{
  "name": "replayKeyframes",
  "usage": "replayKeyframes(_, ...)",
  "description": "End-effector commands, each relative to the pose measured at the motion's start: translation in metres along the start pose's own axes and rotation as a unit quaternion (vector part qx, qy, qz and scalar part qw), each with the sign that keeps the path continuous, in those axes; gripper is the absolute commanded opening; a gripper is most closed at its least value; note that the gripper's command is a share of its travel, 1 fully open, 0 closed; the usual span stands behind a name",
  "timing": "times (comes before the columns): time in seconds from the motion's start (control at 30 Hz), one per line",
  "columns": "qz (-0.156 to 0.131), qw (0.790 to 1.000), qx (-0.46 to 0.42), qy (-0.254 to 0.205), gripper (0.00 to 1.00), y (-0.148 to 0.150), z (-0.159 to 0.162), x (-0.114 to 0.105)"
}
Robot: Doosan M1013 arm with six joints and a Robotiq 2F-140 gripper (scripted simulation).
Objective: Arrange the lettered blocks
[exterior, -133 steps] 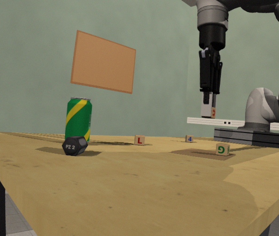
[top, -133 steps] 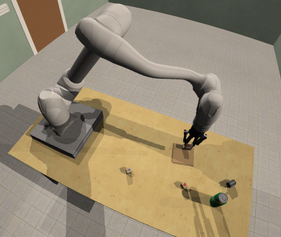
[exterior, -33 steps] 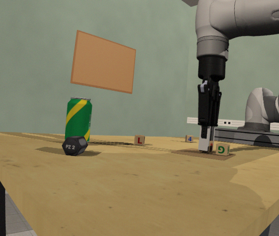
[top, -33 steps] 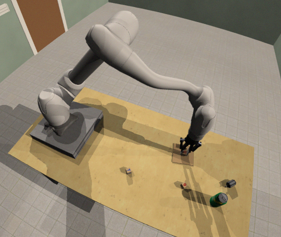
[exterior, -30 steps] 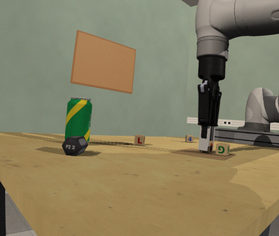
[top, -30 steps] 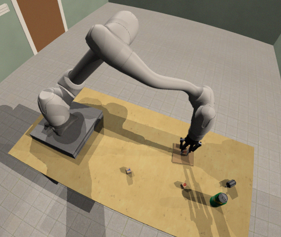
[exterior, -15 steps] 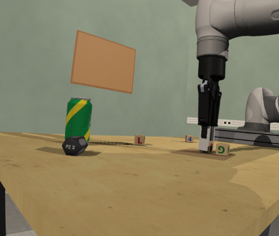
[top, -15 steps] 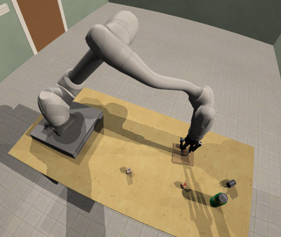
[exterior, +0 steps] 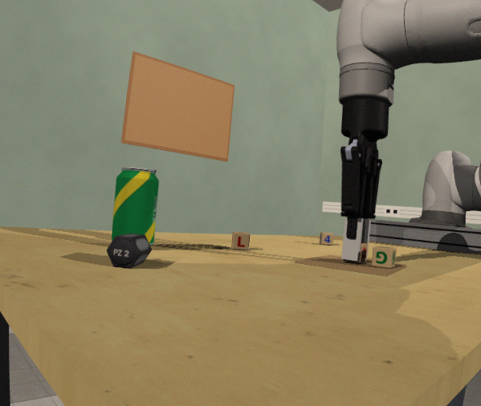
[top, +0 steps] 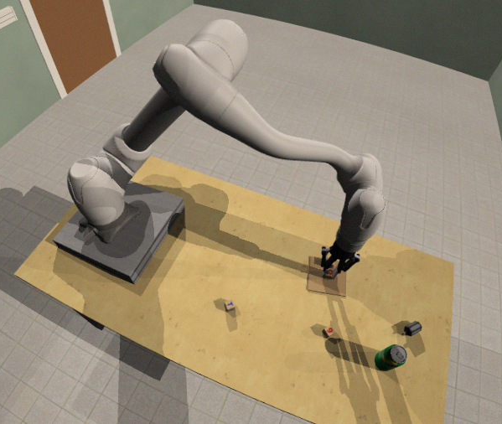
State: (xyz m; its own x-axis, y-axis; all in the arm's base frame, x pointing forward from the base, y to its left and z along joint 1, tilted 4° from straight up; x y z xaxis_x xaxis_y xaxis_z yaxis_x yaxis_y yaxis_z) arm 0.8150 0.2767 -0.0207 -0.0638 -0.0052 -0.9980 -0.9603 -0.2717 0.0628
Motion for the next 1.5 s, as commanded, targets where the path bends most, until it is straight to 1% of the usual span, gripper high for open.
replayKeyframes(0.0, 0.001, 1.000, -0.003, -0.002, 0.24, 0.0019, 0.0046, 0.0060)
replayKeyframes(1.4, 0.001, 1.000, -0.003, -0.002, 0.24, 0.0019, 0.0046, 0.0063)
replayKeyframes(1.43, 0.001, 1.000, -0.003, -0.002, 0.26, 0.0019, 0.0046, 0.0063)
replayKeyframes(1.47, 0.001, 1.000, -0.003, -0.002, 0.26, 0.0019, 0.0046, 0.0063)
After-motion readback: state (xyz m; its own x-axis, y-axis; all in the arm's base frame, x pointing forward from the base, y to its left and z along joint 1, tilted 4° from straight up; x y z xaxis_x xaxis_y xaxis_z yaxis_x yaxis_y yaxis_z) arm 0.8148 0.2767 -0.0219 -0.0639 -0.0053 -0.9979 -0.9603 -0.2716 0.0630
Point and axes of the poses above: the point where the finger pads meet when closed, its own x axis out along the fingers, its own y axis across the jaws, z = x × y, the point moved 5 cm from there along -x, back along the fingers, and after that the axes turned 3 degrees about x, right-handed, at the moved point
